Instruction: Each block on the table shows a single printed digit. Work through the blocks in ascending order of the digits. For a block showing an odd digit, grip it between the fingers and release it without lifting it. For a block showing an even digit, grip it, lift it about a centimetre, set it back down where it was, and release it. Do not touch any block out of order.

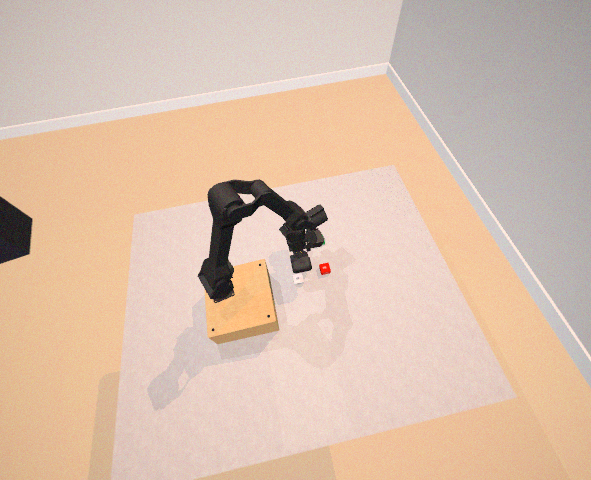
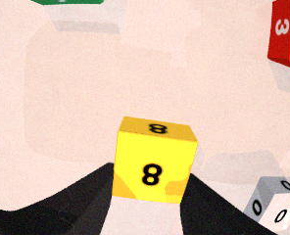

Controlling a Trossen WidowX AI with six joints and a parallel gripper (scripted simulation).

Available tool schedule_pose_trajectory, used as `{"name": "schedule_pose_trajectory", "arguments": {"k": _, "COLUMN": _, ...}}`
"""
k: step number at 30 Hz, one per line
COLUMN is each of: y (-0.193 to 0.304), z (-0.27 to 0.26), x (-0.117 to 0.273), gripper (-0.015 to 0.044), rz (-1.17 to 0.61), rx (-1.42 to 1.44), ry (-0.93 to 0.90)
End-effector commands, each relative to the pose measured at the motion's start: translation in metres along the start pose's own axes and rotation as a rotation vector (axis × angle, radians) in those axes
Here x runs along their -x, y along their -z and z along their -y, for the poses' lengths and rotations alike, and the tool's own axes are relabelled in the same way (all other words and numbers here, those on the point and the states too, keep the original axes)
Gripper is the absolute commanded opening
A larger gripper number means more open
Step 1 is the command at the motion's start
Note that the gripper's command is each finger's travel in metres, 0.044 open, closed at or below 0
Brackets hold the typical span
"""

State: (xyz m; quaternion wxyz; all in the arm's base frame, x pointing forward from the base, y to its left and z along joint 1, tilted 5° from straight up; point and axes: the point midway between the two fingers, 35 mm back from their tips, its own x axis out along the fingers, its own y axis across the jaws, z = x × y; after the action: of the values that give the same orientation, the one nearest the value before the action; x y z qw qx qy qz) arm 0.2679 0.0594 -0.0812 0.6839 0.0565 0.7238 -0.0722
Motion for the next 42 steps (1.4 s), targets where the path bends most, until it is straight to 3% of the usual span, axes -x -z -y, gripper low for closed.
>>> {"name": "schedule_pose_trajectory", "arguments": {"k": 1, "y": -0.001, "z": -0.001, "x": 0.003, "gripper": 0.012, "rz": 0.005, "rx": 0.006, "ry": -0.007}}
{"name": "schedule_pose_trajectory", "arguments": {"k": 24, "y": 0.0, "z": 0.0, "x": 0.015, "gripper": 0.012, "rz": -0.001, "rx": 0.007, "ry": 0.003}}
{"name": "schedule_pose_trajectory", "arguments": {"k": 42, "y": 0.001, "z": 0.0, "x": 0.0, "gripper": 0.012, "rz": -0.002, "rx": 0.007, "ry": 0.004}}
